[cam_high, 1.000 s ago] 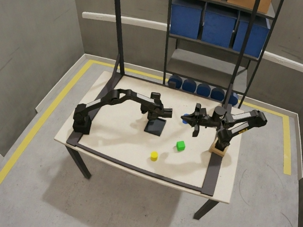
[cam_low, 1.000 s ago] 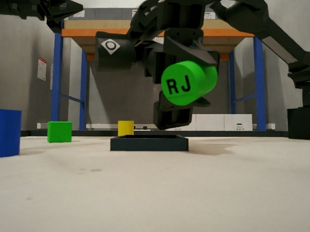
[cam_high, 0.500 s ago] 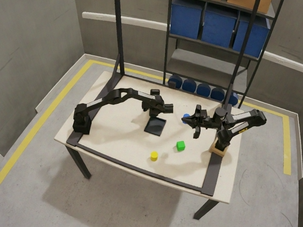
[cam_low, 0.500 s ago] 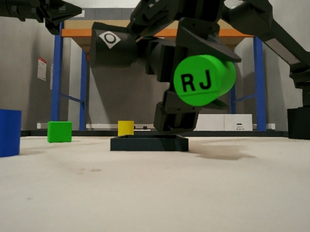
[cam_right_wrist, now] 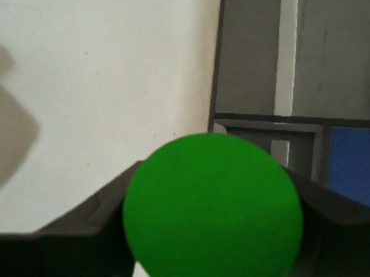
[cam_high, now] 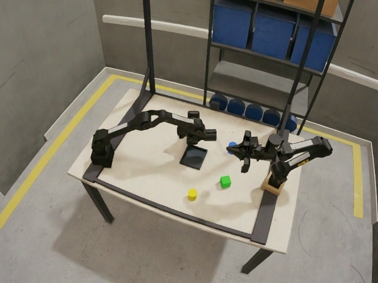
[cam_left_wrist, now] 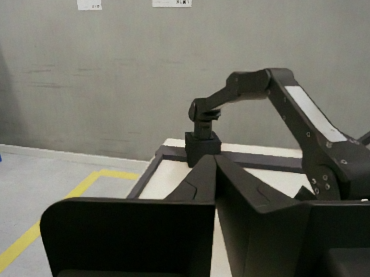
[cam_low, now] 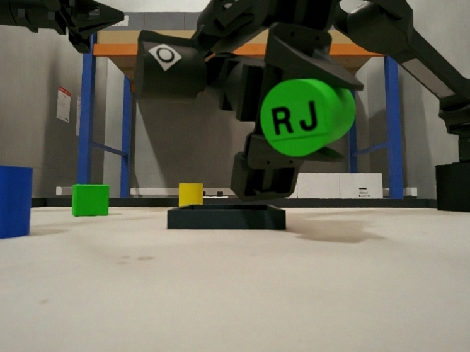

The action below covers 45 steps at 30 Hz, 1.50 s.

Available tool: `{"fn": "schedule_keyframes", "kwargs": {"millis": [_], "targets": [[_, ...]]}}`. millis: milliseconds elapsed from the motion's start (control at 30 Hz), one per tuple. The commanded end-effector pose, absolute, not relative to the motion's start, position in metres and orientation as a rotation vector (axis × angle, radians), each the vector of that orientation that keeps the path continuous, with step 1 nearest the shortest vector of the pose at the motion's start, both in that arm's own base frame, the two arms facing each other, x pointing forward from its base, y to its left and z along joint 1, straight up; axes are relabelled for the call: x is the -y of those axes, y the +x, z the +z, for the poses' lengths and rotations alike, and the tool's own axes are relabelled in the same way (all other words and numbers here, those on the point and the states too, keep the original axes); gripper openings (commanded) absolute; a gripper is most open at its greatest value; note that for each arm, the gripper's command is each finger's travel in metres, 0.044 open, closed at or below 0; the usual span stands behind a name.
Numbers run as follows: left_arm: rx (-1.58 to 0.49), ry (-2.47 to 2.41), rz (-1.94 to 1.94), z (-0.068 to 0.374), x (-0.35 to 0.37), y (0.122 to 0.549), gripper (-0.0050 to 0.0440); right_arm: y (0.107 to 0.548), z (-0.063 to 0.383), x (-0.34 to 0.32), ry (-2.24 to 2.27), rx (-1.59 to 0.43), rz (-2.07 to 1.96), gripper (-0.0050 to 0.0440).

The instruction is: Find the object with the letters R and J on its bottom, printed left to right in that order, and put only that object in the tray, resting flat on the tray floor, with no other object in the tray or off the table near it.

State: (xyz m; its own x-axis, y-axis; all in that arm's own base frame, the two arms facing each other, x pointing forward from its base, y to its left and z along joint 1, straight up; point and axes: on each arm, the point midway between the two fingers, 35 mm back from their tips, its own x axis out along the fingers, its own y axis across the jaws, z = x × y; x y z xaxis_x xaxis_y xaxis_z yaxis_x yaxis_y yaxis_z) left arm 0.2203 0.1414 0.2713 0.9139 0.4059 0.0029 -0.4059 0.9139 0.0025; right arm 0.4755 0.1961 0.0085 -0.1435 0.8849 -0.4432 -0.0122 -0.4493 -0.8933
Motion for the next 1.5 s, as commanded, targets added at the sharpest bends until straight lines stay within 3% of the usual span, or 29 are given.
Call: {"fn": "schedule_keyframes", "kwargs": {"millis": [0,700,1200,1467], "targets": [[0.012,0.007,0.419,0.276,-0.141,0.219,-0.005,0.484,0.032,-0.196,-1.491,1.064,1.629,0.0187],[0.012,0.007,0.419,0.276,-0.141,0.219,-0.005,0.486,0.037,-0.194,-1.507,1.059,1.622,0.0187],[0.012,0.007,0.419,0.276,-0.141,0.219,-0.005,0.494,0.038,-0.172,-1.468,0.837,1.625,0.0187],[0.012,0.007,0.419,0.276,-0.141,0.219,-0.005,0.5,0.032,-0.155,-1.361,0.601,1.602,0.0187]]}}
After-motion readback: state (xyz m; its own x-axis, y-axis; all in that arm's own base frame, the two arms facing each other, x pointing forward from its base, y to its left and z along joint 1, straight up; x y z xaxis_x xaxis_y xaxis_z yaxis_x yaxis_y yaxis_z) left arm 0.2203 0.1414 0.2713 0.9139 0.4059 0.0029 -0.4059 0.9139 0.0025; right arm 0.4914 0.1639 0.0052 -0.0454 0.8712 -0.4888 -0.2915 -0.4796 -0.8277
